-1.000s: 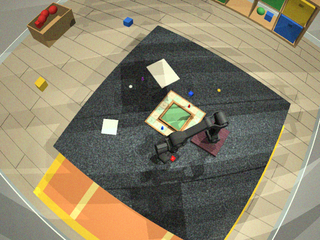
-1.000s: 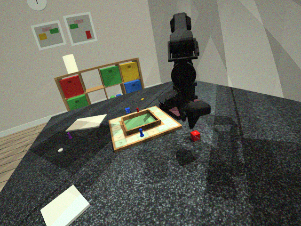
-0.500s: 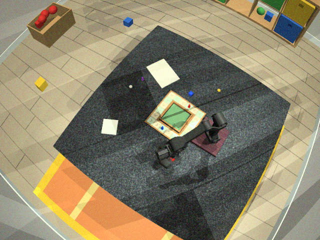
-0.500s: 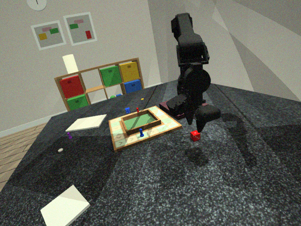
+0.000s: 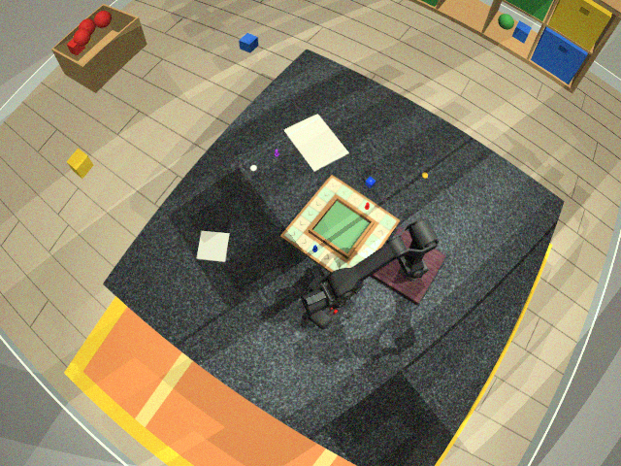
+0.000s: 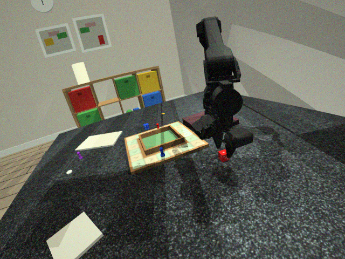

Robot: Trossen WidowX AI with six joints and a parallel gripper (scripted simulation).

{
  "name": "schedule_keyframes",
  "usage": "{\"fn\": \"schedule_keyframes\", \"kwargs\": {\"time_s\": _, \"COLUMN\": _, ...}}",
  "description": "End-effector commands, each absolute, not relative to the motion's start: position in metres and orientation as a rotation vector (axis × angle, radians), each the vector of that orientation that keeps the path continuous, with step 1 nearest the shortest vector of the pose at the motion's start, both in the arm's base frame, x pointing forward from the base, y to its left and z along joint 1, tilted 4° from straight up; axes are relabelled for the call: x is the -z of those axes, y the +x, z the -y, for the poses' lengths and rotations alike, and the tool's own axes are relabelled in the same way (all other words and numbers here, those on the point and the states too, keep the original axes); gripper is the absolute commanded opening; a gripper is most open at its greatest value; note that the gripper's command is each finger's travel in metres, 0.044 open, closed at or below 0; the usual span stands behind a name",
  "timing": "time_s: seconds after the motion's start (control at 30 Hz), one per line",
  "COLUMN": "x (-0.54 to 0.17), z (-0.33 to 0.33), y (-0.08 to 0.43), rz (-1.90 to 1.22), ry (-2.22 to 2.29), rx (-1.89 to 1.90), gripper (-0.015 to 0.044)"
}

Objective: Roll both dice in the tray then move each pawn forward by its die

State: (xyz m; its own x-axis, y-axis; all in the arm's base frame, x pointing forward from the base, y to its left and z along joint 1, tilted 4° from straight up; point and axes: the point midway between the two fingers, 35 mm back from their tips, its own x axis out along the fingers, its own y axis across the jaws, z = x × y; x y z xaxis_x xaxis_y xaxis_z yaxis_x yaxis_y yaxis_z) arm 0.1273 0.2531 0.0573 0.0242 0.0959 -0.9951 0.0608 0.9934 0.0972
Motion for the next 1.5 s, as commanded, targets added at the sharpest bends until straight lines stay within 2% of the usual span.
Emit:
{"fn": "schedule_keyframes", "kwargs": {"time_s": 0.0, "x": -0.047, "z": -0.252, "y": 0.125, "rz": -1.556, "ry": 0.122, "rx": -0.016, "gripper": 0.0275}}
{"fn": "schedule_keyframes", "kwargs": {"time_s": 0.2, "x": -0.04, "z": -0.252, "y": 0.125, "rz": -1.556, "ry": 0.122, "rx": -0.016, "gripper": 0.0275}}
{"fn": "schedule_keyframes", "kwargs": {"time_s": 0.4, "x": -0.04, "z": -0.252, "y": 0.125, "rz": -1.556, "ry": 0.122, "rx": -0.016, "gripper": 0.0118}}
{"fn": "schedule_keyframes", "kwargs": {"time_s": 0.67, "x": -0.04, "z": -0.252, "y": 0.125, "rz": -1.556, "ry": 0.122, "rx": -0.016, "gripper": 0.0064}}
{"fn": "schedule_keyframes", "kwargs": {"time_s": 0.77, "x": -0.043, "z": -0.253, "y": 0.126, "rz": -1.556, "ry": 0.122, "rx": -0.016, "gripper": 0.0}}
{"fn": "schedule_keyframes", "kwargs": {"time_s": 1.47, "x": -0.159, "z": -0.245, "y": 0.123, "rz": -1.555, "ry": 0.123, "rx": -0.017, "gripper": 0.0}}
